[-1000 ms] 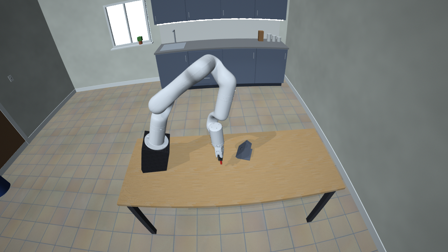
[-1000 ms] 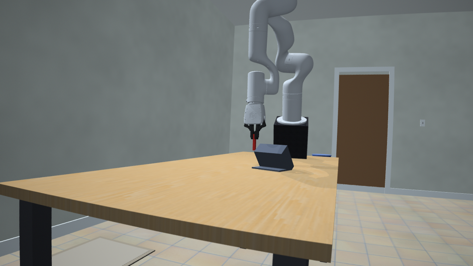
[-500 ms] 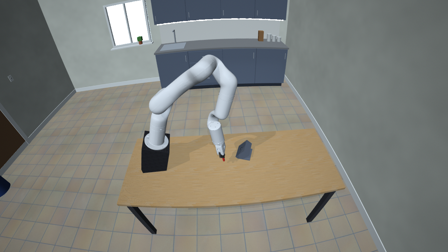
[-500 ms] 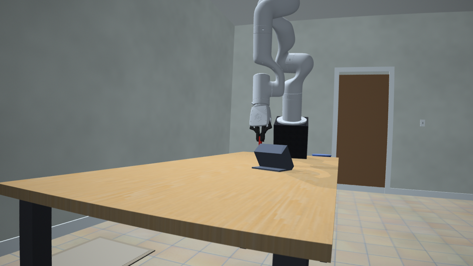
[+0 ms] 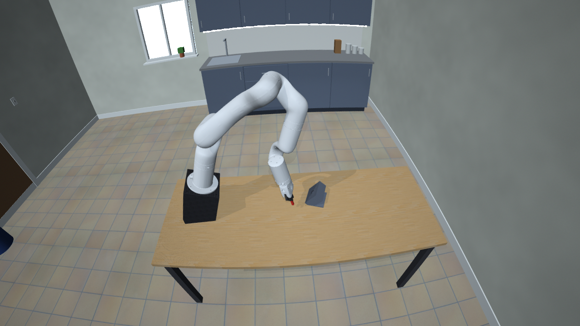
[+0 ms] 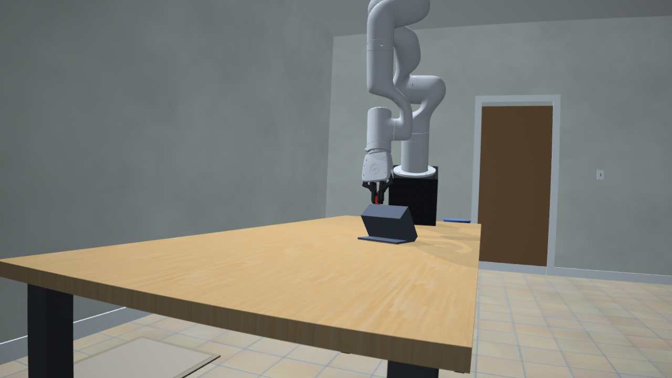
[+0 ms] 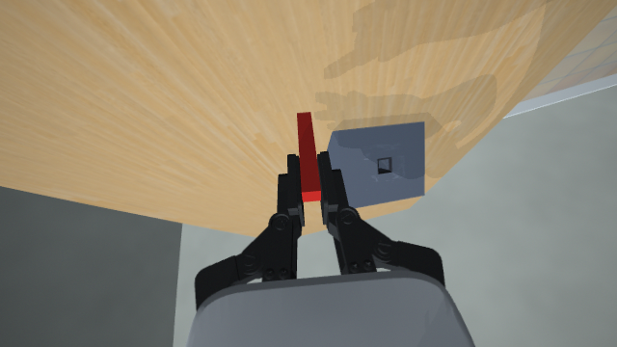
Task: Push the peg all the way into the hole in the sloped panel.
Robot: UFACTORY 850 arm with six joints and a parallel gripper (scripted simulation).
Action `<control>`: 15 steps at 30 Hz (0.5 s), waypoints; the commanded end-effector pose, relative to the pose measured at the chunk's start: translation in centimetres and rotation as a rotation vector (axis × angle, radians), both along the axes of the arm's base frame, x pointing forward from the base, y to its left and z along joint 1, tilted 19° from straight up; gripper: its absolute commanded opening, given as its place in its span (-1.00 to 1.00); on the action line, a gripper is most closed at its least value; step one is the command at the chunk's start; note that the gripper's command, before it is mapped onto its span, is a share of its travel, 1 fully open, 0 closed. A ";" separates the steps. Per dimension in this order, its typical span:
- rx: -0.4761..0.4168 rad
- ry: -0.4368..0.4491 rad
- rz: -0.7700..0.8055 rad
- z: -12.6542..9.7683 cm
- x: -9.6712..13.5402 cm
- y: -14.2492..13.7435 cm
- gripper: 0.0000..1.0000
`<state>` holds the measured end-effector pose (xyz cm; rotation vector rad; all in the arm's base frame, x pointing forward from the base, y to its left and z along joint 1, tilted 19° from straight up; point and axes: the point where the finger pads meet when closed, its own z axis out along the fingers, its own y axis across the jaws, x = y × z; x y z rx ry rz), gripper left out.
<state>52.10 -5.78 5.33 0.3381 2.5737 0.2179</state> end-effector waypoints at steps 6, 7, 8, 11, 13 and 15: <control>0.010 -0.044 -0.020 0.0 0.9 1.6 -1.00; 0.010 -0.044 -0.020 0.0 0.9 1.6 -1.00; 0.011 -0.049 -0.023 0.0 1.0 1.8 -1.00; 0.014 -0.066 -0.031 0.1 1.3 2.4 -1.00; 0.015 -0.077 -0.037 0.1 1.5 2.8 -1.00; 0.016 -0.088 -0.042 0.1 1.7 3.2 -1.00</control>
